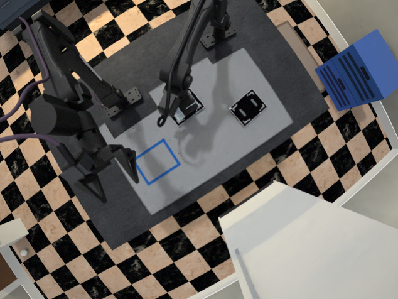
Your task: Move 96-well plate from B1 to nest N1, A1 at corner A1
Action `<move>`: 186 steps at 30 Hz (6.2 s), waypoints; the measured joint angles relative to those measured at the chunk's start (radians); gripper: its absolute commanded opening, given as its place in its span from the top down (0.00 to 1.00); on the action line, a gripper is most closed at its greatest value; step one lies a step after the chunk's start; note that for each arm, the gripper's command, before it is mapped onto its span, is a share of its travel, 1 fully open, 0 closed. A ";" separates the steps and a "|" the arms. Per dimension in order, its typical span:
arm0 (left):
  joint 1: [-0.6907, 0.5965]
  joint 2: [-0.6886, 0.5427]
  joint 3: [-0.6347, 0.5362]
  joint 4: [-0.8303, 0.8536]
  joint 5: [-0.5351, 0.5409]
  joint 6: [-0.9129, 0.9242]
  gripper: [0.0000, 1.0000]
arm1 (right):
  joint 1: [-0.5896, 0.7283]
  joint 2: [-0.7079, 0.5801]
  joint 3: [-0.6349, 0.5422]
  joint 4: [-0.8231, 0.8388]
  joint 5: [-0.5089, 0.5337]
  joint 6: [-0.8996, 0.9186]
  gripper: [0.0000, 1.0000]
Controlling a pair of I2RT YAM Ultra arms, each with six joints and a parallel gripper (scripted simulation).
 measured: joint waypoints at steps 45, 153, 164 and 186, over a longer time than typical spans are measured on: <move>-0.001 0.009 -0.134 0.152 0.000 0.000 0.13 | 0.000 0.000 0.000 0.000 0.000 0.000 0.00; 0.756 -0.064 -0.165 0.111 0.003 0.695 0.23 | 0.954 -0.083 -0.412 -0.013 -0.060 0.041 0.00; 0.756 -0.064 -0.165 0.121 0.003 0.695 0.23 | 0.954 -0.083 -0.412 -0.013 -0.059 0.041 0.00; 0.756 -0.059 -0.248 0.202 0.006 0.695 0.23 | 0.954 -0.083 -0.412 -0.013 -0.059 0.041 0.00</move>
